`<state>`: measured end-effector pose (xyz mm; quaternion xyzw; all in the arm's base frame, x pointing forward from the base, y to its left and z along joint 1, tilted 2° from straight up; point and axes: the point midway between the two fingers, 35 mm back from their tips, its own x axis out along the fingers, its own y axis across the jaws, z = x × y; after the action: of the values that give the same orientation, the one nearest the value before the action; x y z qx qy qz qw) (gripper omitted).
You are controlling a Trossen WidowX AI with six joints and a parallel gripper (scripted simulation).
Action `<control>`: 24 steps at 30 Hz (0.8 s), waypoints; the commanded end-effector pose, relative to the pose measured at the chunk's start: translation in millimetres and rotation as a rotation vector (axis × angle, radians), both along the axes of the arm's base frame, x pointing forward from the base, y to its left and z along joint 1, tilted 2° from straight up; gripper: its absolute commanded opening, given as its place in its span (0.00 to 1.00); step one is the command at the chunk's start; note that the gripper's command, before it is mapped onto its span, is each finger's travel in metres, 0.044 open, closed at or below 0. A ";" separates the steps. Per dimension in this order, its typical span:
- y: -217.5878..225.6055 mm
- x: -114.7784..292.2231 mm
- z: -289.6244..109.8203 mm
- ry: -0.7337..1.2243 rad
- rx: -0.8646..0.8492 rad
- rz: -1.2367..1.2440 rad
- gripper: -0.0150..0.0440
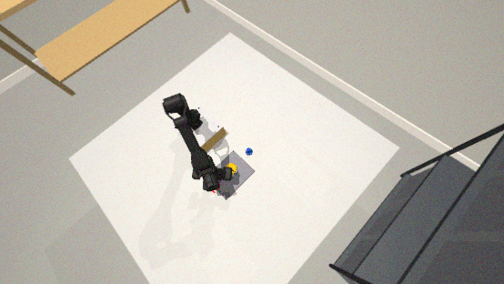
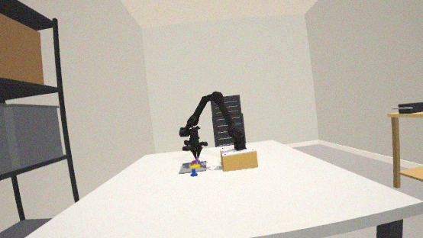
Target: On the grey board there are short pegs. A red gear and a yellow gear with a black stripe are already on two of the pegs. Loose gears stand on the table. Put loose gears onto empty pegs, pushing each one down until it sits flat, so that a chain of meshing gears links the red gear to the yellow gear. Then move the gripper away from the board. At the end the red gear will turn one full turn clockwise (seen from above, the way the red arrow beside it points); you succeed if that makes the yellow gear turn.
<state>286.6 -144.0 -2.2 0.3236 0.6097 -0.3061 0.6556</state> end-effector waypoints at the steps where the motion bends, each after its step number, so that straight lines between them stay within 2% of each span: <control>1: 0.6 1.1 -1.2 0.000 0.000 0.013 0.25; 19: -0.6 0.3 -3.6 0.003 -0.031 0.459 0.25; 24: 0.4 0.9 -4.1 0.003 -0.030 0.449 0.25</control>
<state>286.6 -144.1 -5.1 0.1724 0.6619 -0.1658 0.7104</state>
